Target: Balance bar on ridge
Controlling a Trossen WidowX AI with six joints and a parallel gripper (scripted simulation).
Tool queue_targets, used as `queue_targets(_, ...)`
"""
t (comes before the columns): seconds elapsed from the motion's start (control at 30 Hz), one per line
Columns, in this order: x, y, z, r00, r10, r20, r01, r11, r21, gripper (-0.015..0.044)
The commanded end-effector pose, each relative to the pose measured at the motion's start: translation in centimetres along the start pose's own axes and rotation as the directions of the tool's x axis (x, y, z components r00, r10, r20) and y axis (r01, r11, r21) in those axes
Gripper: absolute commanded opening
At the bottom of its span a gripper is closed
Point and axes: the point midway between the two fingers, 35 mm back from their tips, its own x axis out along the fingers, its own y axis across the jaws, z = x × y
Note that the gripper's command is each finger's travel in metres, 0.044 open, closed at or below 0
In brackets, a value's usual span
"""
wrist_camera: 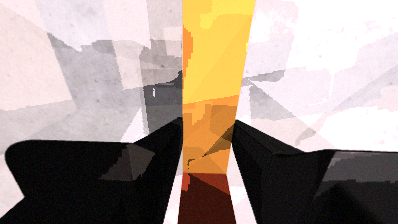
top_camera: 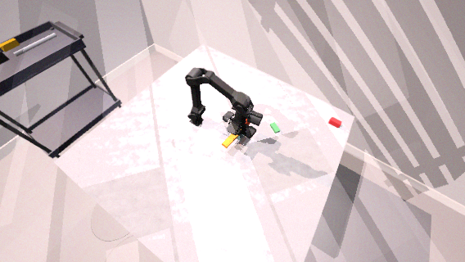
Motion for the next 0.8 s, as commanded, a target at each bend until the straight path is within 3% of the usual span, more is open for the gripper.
queue_targets(0.0, 0.09, 0.03, -0.01, 1.000, 0.001, -0.001, -0.001, 1.000, 0.003, 0.0000)
queue_targets(0.77, 0.28, 0.01, 0.02, 1.000, 0.001, -0.001, -0.001, 1.000, 0.003, 0.0000)
